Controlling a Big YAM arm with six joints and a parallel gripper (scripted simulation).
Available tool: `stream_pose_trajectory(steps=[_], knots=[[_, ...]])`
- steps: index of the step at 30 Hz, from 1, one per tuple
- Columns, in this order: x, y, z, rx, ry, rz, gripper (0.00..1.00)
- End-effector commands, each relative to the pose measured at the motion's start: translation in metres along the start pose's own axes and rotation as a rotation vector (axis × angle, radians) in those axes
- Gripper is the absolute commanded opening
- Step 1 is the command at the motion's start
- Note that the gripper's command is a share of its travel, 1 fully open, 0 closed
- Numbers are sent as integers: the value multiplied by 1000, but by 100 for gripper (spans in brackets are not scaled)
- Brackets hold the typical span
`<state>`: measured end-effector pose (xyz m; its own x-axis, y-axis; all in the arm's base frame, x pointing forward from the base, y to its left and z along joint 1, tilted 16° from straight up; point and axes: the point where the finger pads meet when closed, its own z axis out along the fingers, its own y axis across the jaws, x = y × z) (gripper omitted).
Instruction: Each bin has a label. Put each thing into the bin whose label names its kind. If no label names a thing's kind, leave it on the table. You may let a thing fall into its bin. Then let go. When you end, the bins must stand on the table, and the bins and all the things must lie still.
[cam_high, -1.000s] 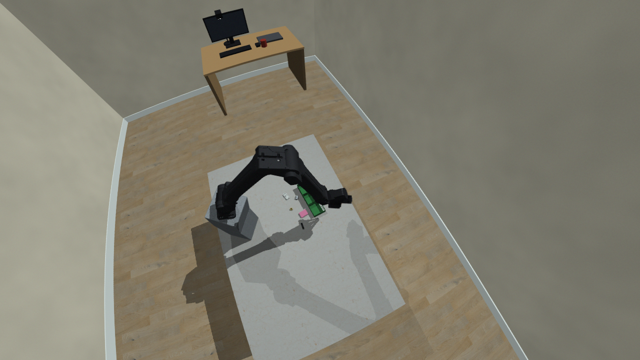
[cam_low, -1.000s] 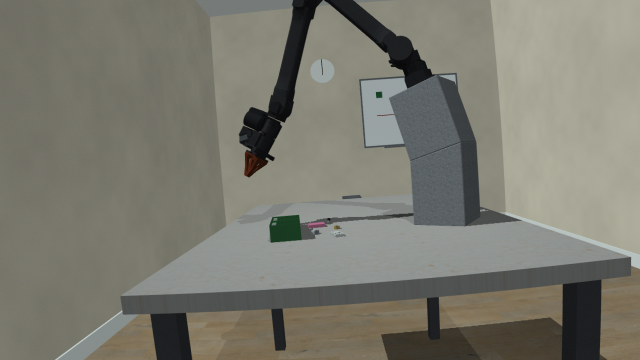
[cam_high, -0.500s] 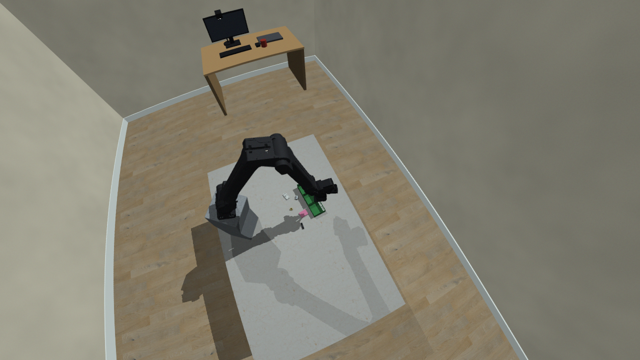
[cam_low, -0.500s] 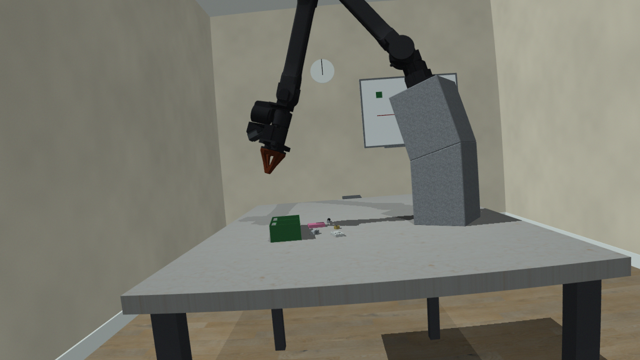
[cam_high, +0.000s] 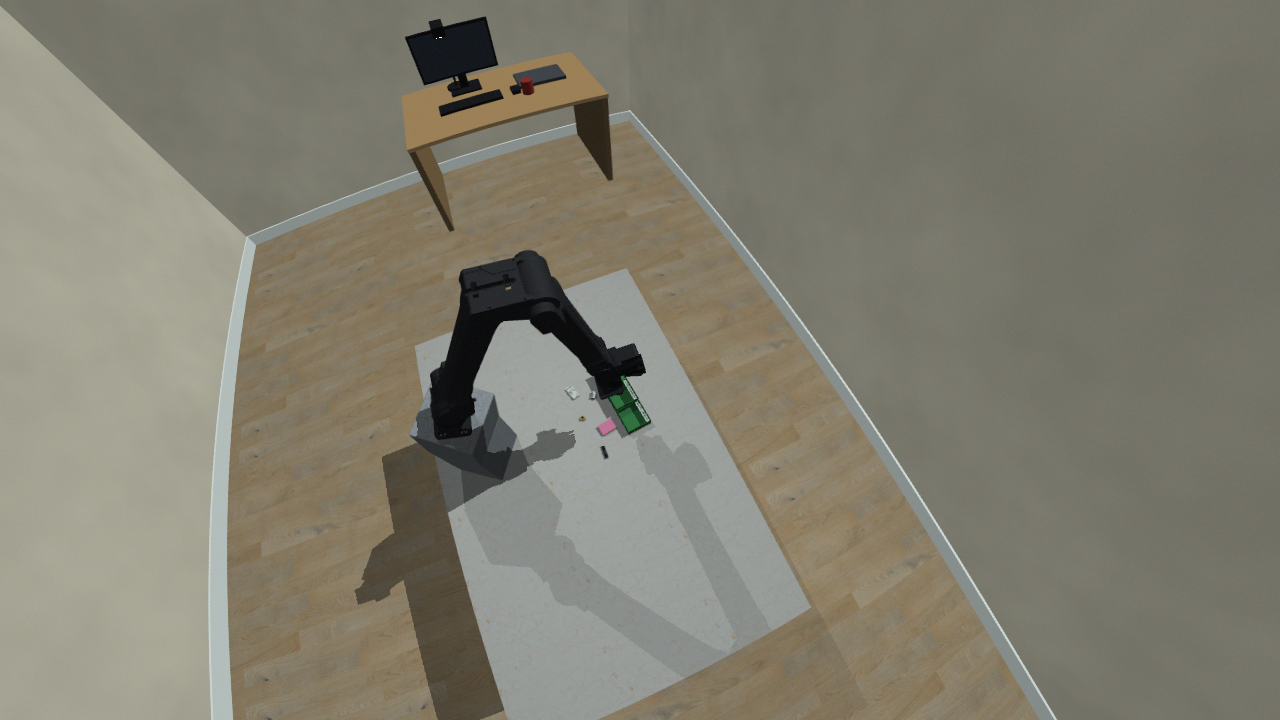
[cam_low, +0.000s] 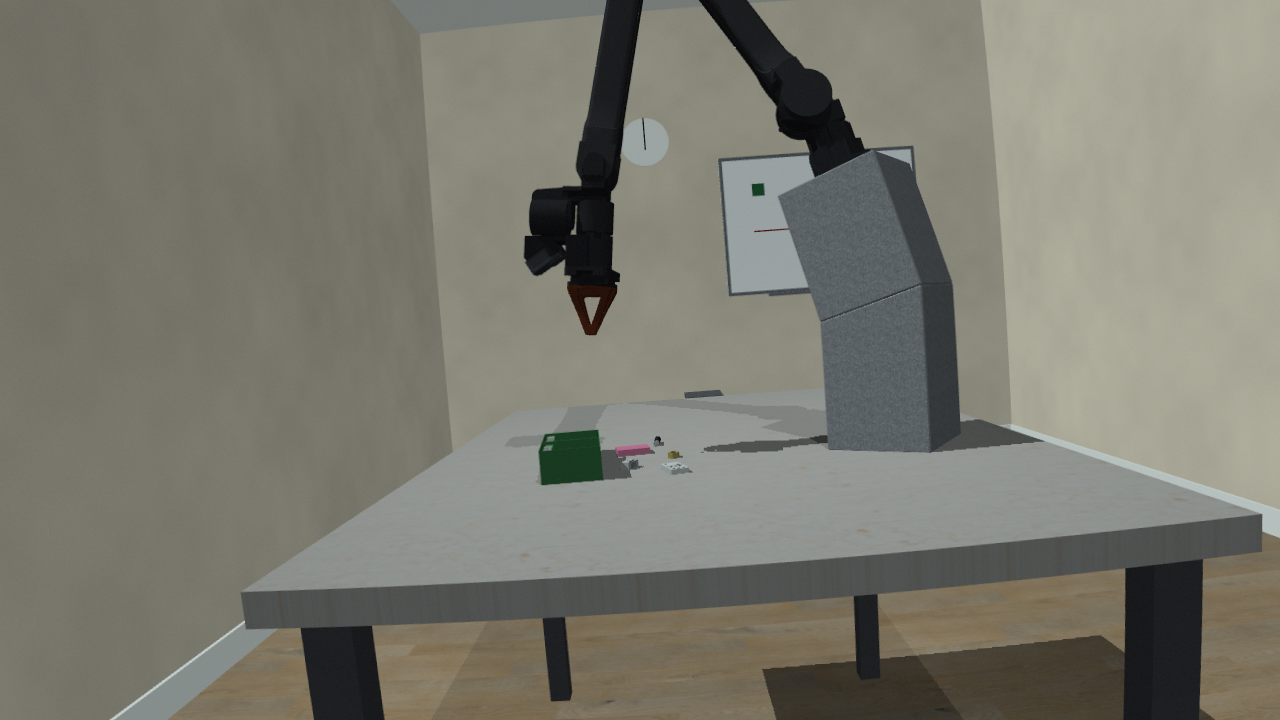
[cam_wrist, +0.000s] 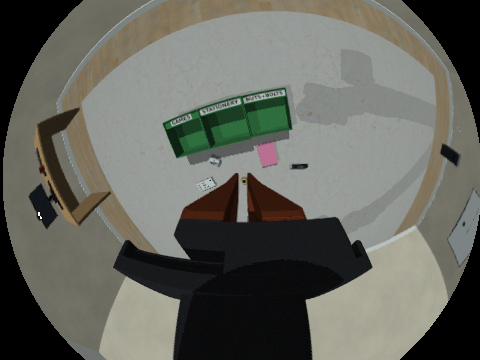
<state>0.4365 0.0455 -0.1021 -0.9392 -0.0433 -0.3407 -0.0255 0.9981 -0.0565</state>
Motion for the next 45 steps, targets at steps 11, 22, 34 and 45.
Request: stream_pose_trajectory(steps=[11,22,34,45], knots=[[70,13,-33,52,84,-177,8],[65,2,-28,58,97,-154,8],[67,-1,-28,57,98,-154,8],[63,-3,-28,57,94,-154,8]])
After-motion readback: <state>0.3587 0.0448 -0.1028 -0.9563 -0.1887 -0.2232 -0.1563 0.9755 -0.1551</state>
